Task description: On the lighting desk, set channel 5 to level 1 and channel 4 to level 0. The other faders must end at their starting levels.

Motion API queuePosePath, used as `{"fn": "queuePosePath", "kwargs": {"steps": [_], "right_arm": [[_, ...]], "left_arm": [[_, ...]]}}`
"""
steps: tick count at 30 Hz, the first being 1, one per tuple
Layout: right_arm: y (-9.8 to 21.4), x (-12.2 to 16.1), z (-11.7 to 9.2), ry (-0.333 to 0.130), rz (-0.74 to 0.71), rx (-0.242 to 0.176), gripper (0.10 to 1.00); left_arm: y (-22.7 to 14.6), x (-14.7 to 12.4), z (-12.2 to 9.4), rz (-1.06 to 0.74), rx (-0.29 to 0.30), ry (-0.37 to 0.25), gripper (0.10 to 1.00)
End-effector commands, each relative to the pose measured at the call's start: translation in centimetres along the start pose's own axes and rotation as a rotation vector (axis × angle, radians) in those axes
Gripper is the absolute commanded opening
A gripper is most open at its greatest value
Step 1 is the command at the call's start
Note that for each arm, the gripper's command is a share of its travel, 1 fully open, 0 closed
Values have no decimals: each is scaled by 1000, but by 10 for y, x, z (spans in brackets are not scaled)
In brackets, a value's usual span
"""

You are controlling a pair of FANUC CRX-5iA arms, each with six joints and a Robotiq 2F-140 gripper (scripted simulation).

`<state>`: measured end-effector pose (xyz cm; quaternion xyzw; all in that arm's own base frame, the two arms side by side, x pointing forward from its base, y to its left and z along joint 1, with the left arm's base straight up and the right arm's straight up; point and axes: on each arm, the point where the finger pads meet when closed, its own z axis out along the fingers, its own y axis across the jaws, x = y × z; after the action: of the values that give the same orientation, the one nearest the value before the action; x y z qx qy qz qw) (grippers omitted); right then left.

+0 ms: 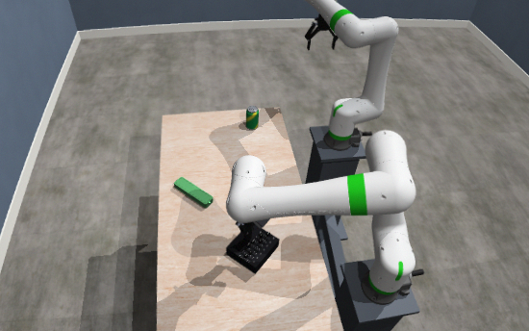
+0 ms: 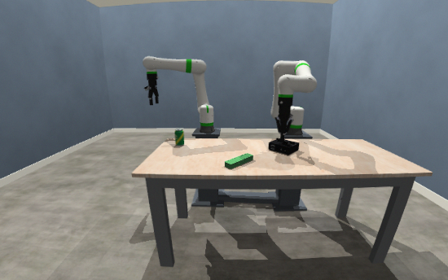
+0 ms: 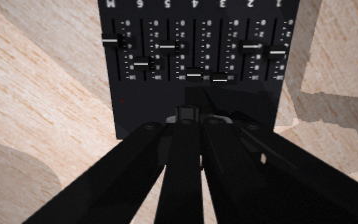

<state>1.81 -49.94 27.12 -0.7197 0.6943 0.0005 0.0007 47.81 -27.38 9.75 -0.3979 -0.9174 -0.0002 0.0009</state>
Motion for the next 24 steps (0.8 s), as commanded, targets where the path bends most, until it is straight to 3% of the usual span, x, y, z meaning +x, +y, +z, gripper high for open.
{"fn": "queuePosePath", "kwargs": {"steps": [1, 24], "right_arm": [[0, 0, -1, 2, 0, 0, 1000], [0, 0, -1, 2, 0, 0, 1000]], "left_arm": [[0, -1, 1, 0, 0, -2, 99], [0, -1, 3, 0, 0, -2, 99]]}}
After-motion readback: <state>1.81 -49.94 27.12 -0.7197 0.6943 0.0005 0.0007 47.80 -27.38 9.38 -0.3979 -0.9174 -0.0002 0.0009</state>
